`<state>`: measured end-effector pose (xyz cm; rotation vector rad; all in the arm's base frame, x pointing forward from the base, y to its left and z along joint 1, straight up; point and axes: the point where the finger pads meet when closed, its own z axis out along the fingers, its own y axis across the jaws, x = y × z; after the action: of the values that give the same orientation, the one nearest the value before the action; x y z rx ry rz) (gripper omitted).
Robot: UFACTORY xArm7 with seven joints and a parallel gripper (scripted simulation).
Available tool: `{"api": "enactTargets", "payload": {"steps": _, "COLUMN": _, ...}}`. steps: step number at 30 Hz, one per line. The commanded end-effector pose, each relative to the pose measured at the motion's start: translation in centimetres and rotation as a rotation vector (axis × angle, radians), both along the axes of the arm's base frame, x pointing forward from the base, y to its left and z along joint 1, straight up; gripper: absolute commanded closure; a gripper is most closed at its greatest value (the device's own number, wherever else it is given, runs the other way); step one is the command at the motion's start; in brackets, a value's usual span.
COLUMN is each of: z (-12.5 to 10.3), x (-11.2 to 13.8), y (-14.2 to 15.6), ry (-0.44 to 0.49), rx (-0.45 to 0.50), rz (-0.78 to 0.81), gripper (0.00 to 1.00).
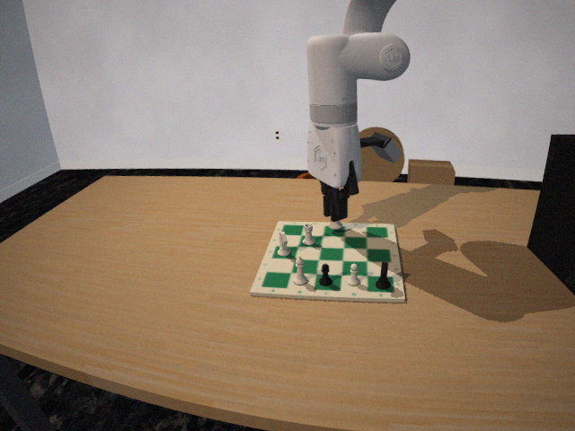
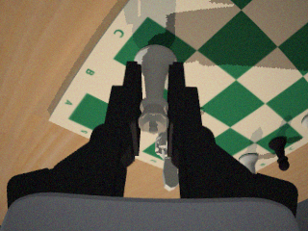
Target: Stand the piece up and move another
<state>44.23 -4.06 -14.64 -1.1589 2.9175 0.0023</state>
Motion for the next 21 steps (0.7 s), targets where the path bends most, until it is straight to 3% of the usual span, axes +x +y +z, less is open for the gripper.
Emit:
{"api": "enactTargets", "payload": {"steps": 1, "z": 2.5, "x": 0.2, "y": 0.0, "ry": -0.005, "rx": 0.000, "rz": 0.000, "gripper": 1.00}}
{"api": "enactTargets", "payload": {"steps": 4, "z": 4.9, "x": 0.2, "y": 0.0, "ry": -0.005, "rx": 0.000, "rz": 0.000, "gripper": 1.00}}
{"api": "enactTargets", "payload": {"steps": 6, "z": 4.9, "x": 0.2, "y": 0.0, "ry": -0.005, "rx": 0.000, "rz": 0.000, "gripper": 1.00}}
{"api": "enactTargets", "payload": {"steps": 12, "z": 8.5, "x": 0.2, "y": 0.0, "ry": -0.005, "rx": 0.000, "rz": 0.000, "gripper": 1.00}}
{"api": "enactTargets", "payload": {"steps": 21, "z": 9.1, "x": 0.2, "y": 0.0, "ry": -0.005, "rx": 0.000, "rz": 0.000, "gripper": 1.00}}
